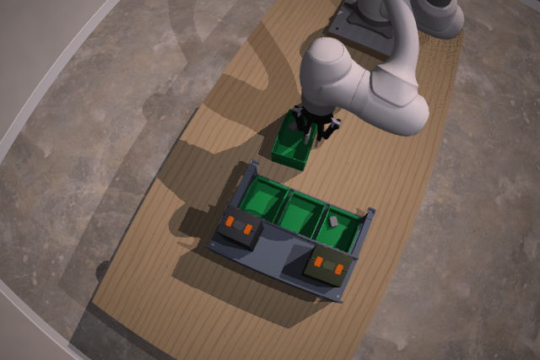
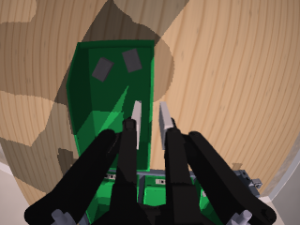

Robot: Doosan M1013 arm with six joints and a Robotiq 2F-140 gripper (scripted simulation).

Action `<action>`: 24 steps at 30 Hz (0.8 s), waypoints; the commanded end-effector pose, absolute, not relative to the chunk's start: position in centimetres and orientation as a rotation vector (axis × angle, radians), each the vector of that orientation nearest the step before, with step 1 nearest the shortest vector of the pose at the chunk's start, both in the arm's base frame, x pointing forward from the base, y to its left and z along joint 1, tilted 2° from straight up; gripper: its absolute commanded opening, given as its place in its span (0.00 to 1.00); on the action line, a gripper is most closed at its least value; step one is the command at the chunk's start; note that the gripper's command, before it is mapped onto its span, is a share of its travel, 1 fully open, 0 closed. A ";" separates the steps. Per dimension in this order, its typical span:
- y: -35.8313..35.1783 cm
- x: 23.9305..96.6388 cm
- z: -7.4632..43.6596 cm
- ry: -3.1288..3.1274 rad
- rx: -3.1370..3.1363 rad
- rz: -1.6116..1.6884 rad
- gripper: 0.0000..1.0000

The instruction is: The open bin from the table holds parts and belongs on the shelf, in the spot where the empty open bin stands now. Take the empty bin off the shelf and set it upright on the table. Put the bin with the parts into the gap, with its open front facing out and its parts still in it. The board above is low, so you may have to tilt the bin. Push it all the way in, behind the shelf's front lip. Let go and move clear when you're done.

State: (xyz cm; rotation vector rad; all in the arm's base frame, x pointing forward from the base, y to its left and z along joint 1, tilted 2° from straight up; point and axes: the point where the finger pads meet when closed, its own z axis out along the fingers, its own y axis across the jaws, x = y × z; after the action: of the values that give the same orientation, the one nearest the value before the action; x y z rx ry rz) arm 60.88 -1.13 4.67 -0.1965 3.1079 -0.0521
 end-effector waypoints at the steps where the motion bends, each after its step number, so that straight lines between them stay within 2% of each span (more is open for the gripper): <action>1: -1.1 60.9 4.5 3.108 -0.197 -0.052 0.24; 24: -1.1 60.9 4.3 3.108 -0.197 -0.052 0.24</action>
State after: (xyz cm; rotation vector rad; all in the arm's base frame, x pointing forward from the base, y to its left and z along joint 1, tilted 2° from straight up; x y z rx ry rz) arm 60.90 -1.14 4.29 -0.1965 3.1079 -0.0521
